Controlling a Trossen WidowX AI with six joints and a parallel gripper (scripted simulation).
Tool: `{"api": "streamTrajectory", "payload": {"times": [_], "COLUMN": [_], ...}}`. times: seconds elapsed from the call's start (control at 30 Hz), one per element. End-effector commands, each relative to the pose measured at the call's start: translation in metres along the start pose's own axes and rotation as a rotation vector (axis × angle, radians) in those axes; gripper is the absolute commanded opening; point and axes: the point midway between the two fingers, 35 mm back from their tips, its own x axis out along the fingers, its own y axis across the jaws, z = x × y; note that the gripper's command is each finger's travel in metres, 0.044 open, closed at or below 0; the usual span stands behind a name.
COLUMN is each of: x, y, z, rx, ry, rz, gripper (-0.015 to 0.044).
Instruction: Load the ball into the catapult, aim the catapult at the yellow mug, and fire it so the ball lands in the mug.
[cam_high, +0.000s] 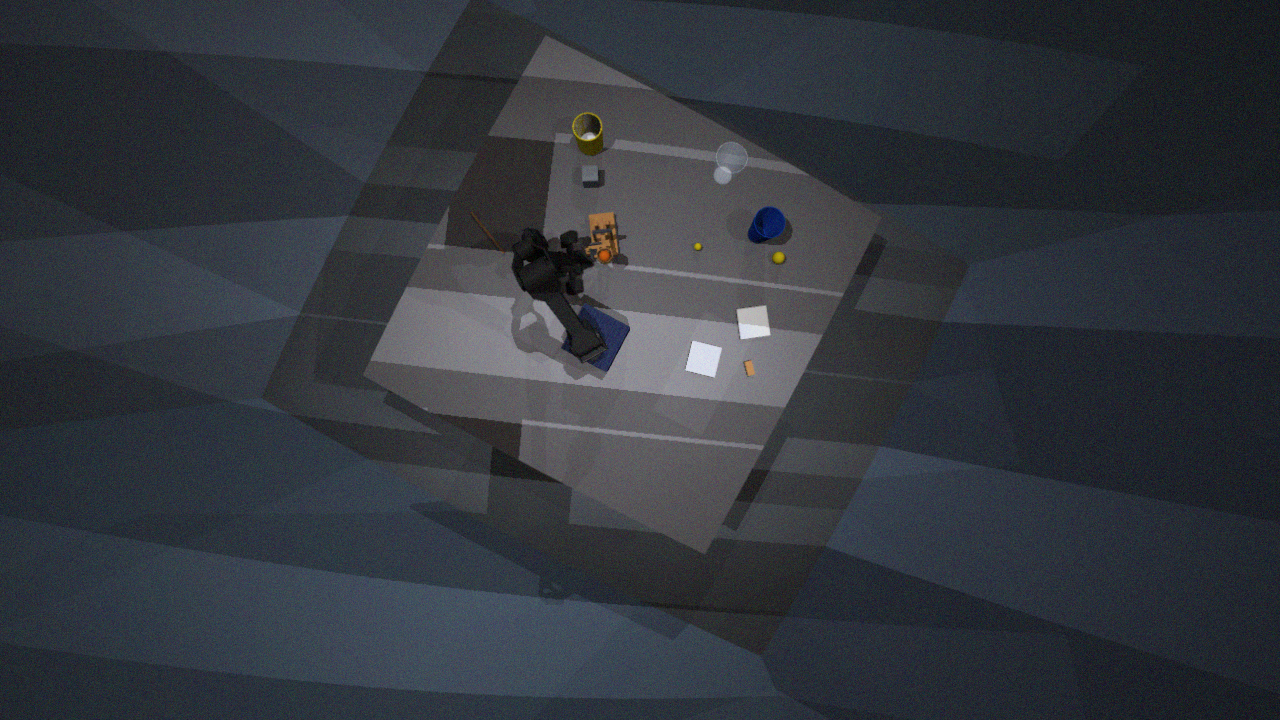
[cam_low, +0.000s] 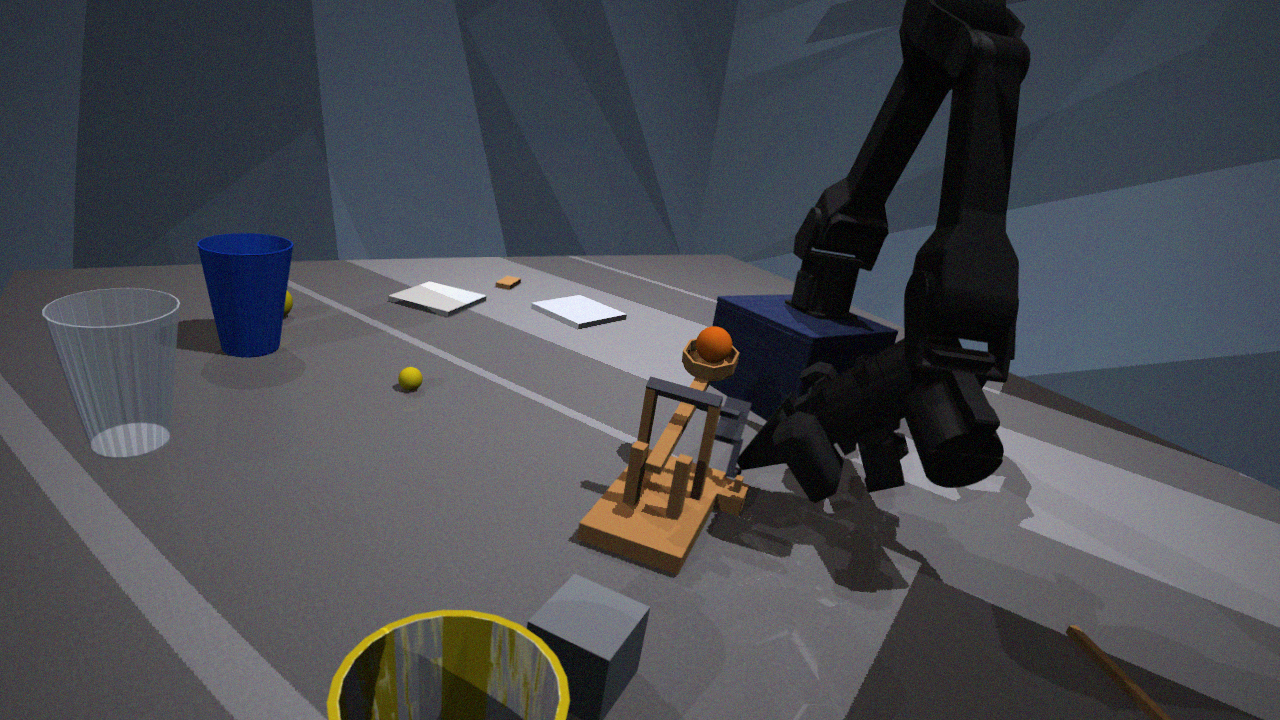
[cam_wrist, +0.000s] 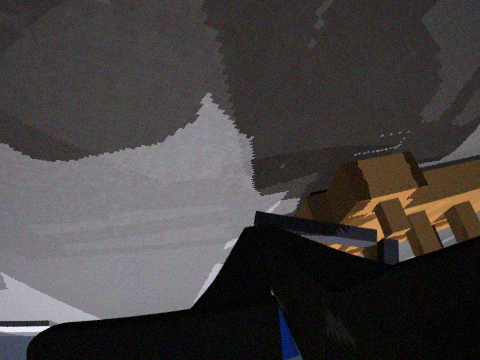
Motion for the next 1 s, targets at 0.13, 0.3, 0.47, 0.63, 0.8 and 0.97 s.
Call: {"api": "streamTrajectory", "payload": {"times": [0.13,0.3,0.47,0.63,0.8,0.97], "x": [-0.033,-0.104,-0.127,-0.111,-0.111,-0.114], "y": [-0.005,-0.005,-0.001,-0.007,-0.020,-0.039], "z": [-0.005,-0.030,-0.040,-0.031,-0.029,-0.028], "rx": [-0.008,-0.003,-0.001,0.006,0.105,0.226], "ry": [0.001,-0.005,-0.005,-0.007,-0.064,-0.136], "rz": [0.006,0.002,0.001,0.001,0.010,0.027], "gripper": [0.0000,0.0000,0.0000,0.0079,0.0210,0.0341]}}
